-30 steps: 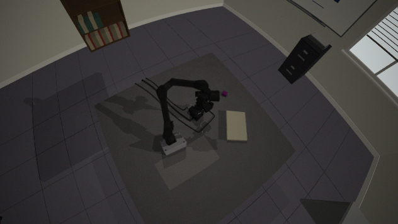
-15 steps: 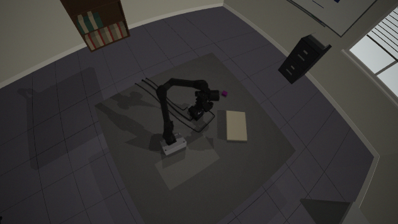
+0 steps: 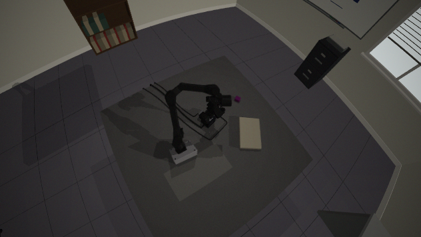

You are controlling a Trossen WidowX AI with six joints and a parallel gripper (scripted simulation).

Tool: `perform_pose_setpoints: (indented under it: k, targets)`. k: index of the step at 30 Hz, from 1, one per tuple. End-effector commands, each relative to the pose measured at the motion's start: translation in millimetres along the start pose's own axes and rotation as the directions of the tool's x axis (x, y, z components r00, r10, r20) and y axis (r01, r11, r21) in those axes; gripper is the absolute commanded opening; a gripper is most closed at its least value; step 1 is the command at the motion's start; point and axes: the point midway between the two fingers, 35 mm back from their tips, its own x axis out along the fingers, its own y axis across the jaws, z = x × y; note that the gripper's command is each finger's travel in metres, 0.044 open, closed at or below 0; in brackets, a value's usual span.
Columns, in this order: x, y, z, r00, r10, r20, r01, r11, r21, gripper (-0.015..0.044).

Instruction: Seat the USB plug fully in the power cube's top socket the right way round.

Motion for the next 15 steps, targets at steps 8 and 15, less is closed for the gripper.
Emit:
perform_pose_setpoints:
  k: [8,15]
  targets:
    - [1.7,1.2,-2.7,1.0,0.004,-0.004,-0.004,1.0,0.004,0.0]
    - [2.5,1.6,-4.1,1.0,0.004,-0.004,-0.004,1.0,0.005,0.0]
